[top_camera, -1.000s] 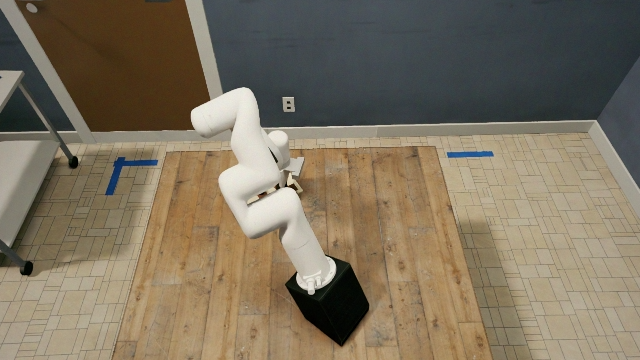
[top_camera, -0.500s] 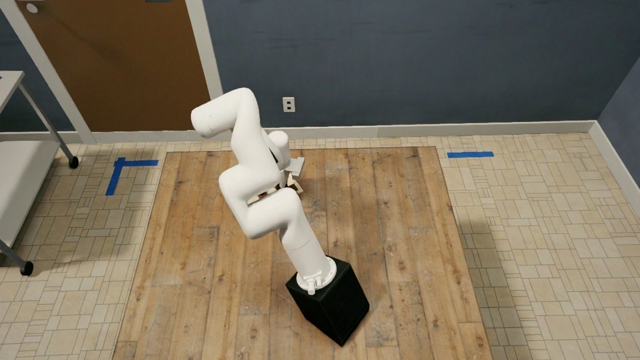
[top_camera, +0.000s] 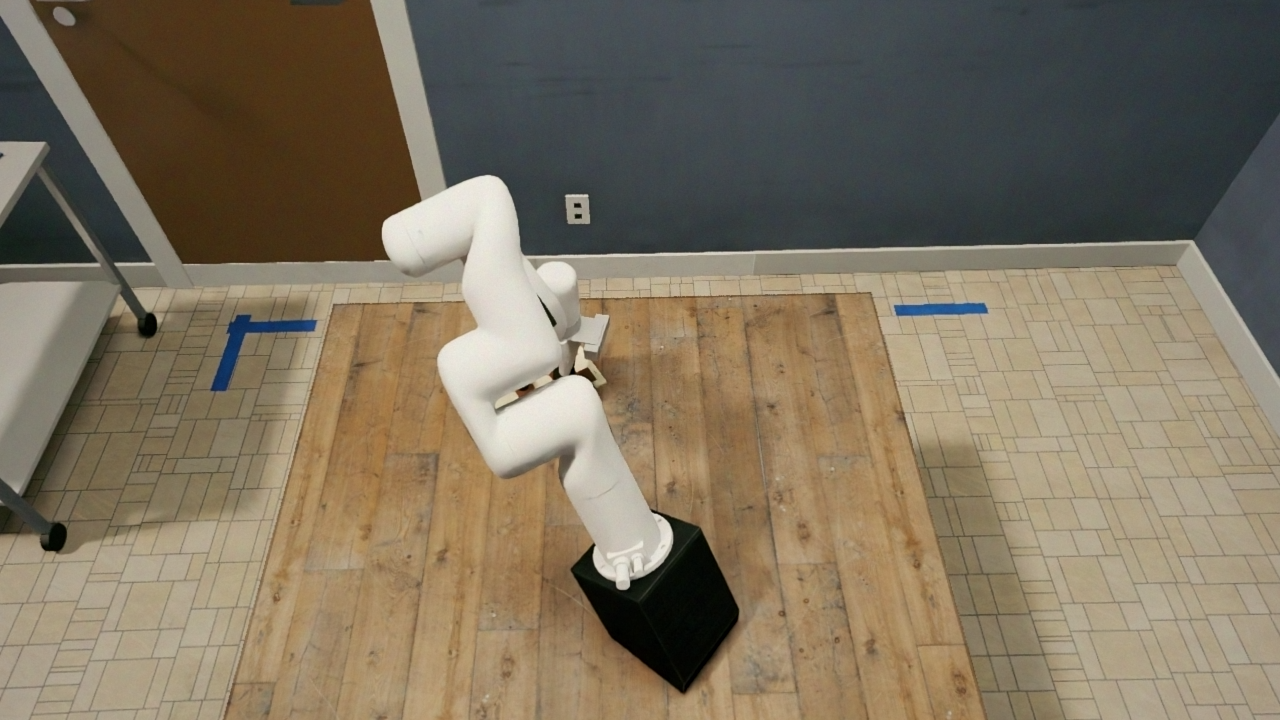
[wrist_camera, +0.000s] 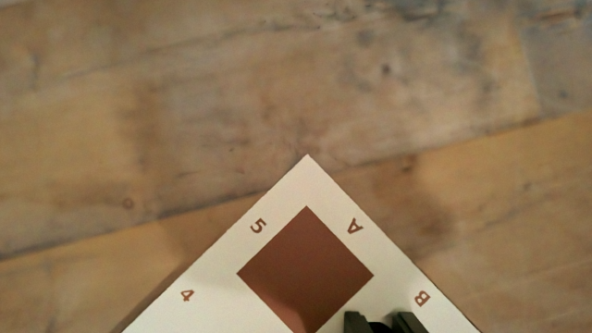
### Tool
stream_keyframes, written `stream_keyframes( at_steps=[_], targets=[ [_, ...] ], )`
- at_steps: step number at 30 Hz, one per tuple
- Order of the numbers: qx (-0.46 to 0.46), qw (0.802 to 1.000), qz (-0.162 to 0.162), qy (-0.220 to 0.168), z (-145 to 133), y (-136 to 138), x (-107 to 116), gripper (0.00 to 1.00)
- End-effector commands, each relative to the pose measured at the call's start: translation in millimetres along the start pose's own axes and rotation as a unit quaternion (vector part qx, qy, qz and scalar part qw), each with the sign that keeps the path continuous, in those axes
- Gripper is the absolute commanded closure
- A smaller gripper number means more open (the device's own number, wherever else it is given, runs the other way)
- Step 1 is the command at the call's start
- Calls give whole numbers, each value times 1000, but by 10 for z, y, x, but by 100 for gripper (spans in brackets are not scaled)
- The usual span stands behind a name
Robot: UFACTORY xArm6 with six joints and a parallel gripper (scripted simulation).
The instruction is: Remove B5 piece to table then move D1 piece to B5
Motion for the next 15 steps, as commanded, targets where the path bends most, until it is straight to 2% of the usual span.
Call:
stream_keyframes(
  at_steps=[1, 3, 4, 8, 9, 11, 12, 14, 15],
  targets=[
    [0, 1000, 1, -1, -7, -8, 8, 100],
    [0, 1000, 1, -1, -7, -8, 8, 100],
    [0, 1000, 1, -1, -7, -8, 8, 93],
    [0, 1000, 1, -1, -7, -8, 8, 93],
    [0, 1000, 1, -1, -7, -8, 8, 86],
    [0, 1000, 1, -1, -7, -8, 8, 86],
    [0, 1000, 1, -1, -7, -8, 8, 79],
    [0, 1000, 1, -1, -7, -8, 8, 79],
    [0, 1000, 1, -1, -7, -8, 8, 72]
  ],
)
Point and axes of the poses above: the point where the finger pads meet when closed, its own x axis back along the fingers, its own y axis across the jaws, z = x × y, the point moved 7 cm from there along x, back along the fingers, and after that the axes turned 13 degrees about -x, right-handed, at the moved point
